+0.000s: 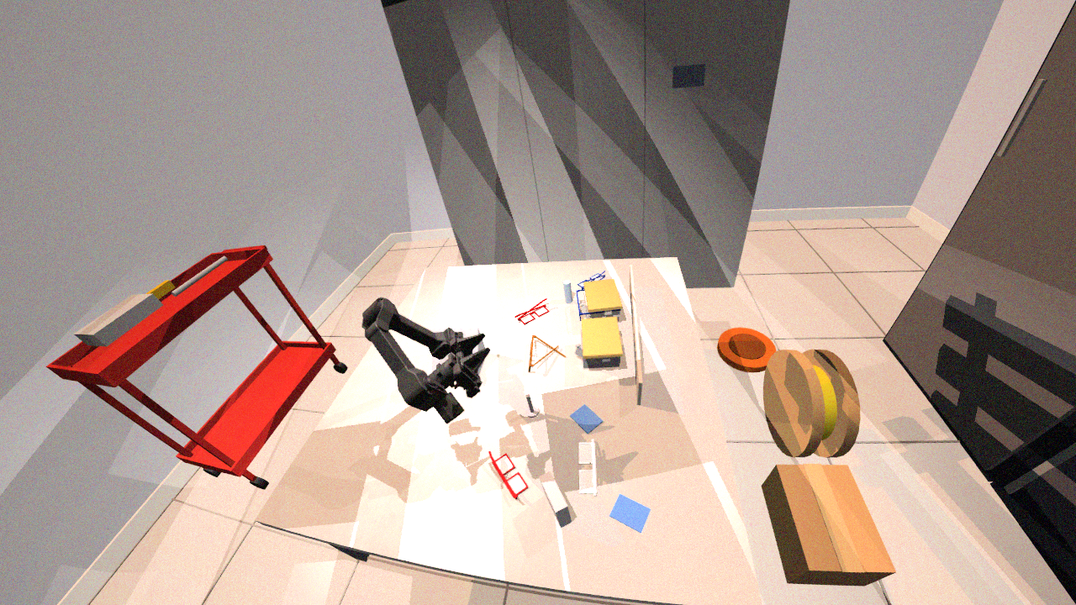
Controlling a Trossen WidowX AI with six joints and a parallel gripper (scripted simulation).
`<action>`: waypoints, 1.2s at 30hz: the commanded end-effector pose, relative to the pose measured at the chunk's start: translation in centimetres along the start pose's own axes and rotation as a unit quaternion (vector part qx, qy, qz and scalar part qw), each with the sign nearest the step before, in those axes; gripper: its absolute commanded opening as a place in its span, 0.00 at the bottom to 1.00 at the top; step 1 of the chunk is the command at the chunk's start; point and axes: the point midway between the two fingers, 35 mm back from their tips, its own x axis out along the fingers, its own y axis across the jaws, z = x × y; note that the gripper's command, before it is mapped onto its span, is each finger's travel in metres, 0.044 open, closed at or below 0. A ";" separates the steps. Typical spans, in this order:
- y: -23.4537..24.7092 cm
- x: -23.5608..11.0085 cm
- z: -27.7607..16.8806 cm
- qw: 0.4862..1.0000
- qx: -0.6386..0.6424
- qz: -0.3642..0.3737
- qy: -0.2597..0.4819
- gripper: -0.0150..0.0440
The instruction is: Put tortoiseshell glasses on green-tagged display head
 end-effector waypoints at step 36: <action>-24.1 10.8 17.6 0.546 -0.126 -0.576 -0.595 0.59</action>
